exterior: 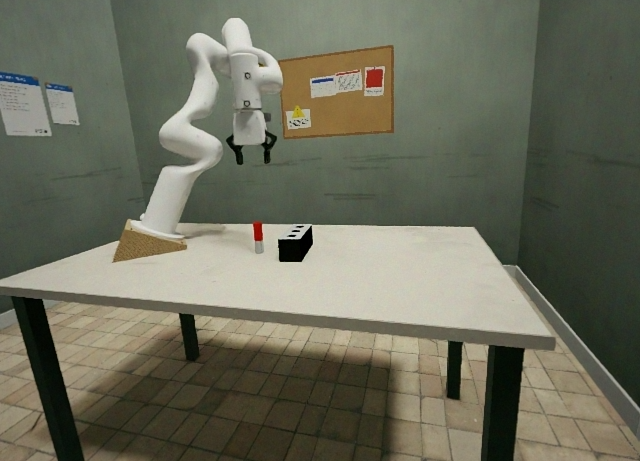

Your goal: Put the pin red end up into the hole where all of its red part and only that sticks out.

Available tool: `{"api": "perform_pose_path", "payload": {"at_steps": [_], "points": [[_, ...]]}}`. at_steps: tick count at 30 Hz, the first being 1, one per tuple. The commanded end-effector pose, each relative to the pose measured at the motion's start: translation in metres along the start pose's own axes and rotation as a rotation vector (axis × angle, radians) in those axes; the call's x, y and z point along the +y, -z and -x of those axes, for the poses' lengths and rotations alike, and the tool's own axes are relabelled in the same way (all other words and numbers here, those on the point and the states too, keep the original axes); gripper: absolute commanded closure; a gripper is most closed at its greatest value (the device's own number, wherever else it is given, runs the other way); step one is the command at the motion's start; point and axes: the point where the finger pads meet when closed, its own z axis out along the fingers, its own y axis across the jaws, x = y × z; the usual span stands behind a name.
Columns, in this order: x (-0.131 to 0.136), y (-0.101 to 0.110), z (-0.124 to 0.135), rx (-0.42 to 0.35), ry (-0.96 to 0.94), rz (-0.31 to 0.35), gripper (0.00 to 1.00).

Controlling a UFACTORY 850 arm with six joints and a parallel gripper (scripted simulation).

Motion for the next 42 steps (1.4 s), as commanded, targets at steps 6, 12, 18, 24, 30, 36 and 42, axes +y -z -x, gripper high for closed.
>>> {"api": "perform_pose_path", "payload": {"at_steps": [6, 12, 18, 24, 30, 36, 42], "points": [[-0.005, 0.0, 0.003, 0.0, 0.003, 0.006, 0.0], [-0.005, -0.086, 0.003, -0.001, 0.003, 0.005, 0.0], [-0.004, -0.144, 0.003, -0.001, 0.003, 0.005, 0.0], [-0.003, -0.15, 0.004, -0.001, 0.003, 0.005, 0.0], [-0.004, -0.18, 0.004, -0.007, -0.003, -0.02, 0.0], [-0.004, -0.18, 0.004, -0.007, -0.003, -0.02, 0.0], [-0.003, -0.22, 0.004, -0.009, -0.004, -0.022, 0.0]]}}
